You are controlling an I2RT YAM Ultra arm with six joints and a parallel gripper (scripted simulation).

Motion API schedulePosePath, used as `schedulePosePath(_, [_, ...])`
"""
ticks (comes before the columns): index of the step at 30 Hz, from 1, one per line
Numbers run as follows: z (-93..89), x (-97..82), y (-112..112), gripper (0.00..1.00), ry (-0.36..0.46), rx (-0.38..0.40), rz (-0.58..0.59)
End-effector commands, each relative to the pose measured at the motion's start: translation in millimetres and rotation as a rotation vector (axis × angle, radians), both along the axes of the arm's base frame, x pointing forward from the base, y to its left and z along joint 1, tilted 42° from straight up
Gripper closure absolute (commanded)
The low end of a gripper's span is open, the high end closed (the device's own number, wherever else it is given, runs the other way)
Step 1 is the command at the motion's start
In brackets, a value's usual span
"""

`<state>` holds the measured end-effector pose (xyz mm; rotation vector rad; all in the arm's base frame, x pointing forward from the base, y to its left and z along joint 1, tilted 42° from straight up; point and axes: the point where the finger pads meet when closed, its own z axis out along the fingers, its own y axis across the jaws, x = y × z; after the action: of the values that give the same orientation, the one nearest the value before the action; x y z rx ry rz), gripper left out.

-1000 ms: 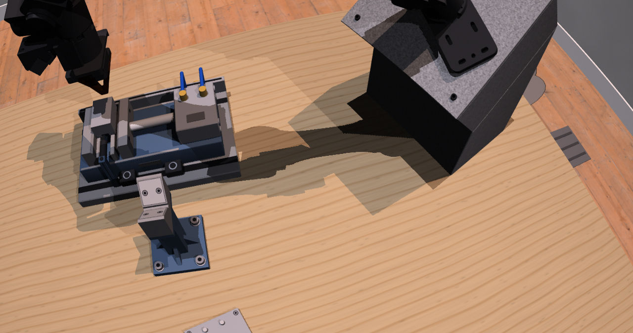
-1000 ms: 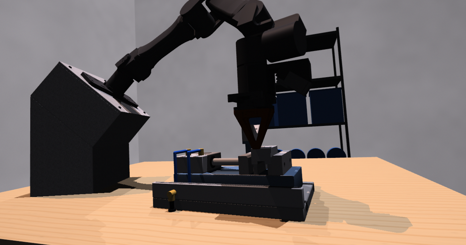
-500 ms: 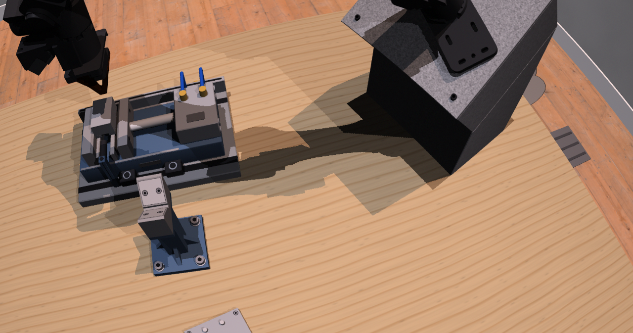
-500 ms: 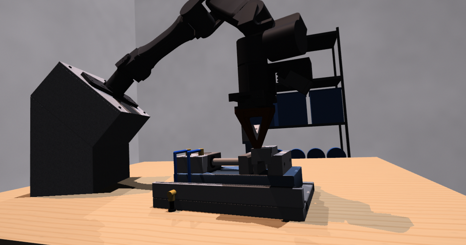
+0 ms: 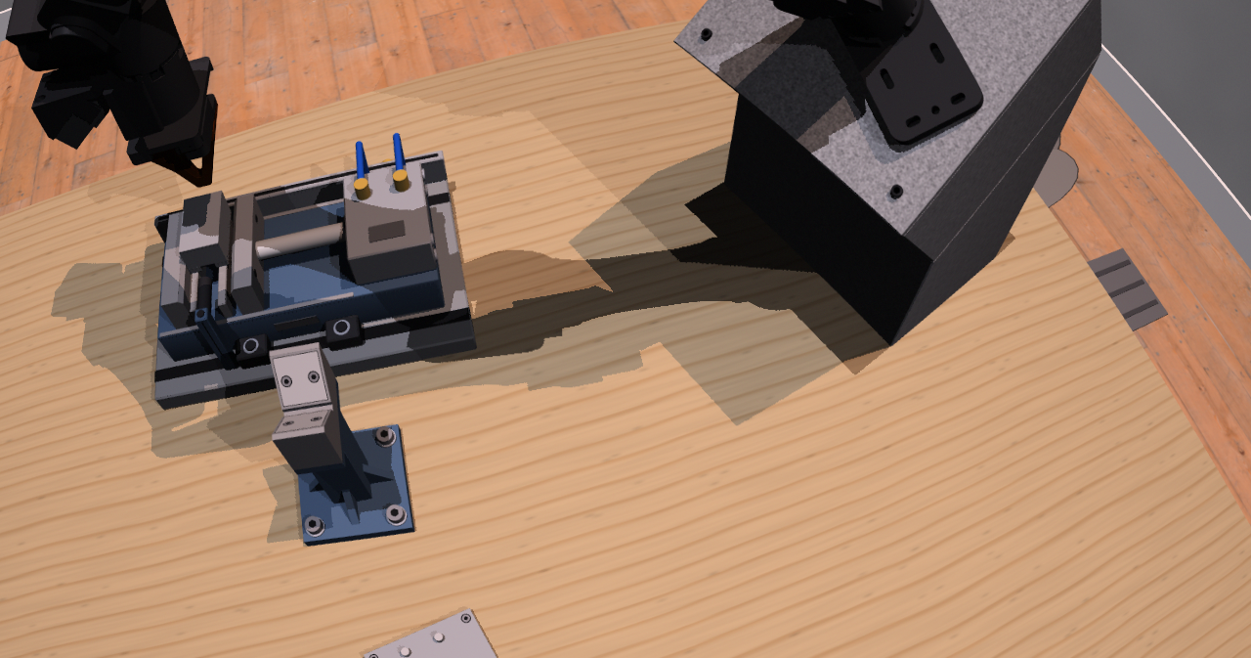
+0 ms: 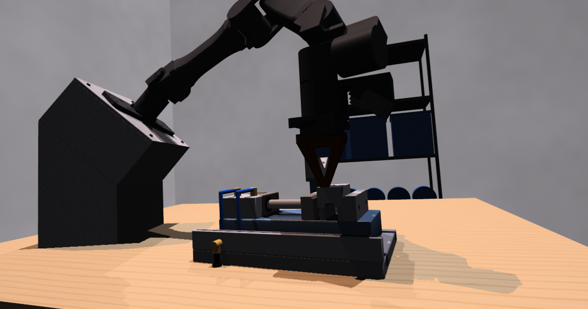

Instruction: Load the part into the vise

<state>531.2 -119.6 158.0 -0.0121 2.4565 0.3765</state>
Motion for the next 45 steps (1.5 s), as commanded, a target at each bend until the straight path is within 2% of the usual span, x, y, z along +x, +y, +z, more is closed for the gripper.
schedulePosePath(1, [19.2, 2.3, -12.1, 1.0, -0.042, -0.017, -0.02])
schedulePosePath(10, [17.4, 2.1, -12.0, 1.0, -0.037, -0.015, -0.02])
schedulePosePath(13, [9.6, 1.4, -11.7, 1.0, -0.016, -0.007, -0.02])
schedulePosePath(17, [18.7, 1.3, -11.7, 1.0, -0.032, -0.013, -0.019])
schedulePosePath(45, [15.1, 3.5, -12.7, 1.0, -0.031, -0.013, -0.019])
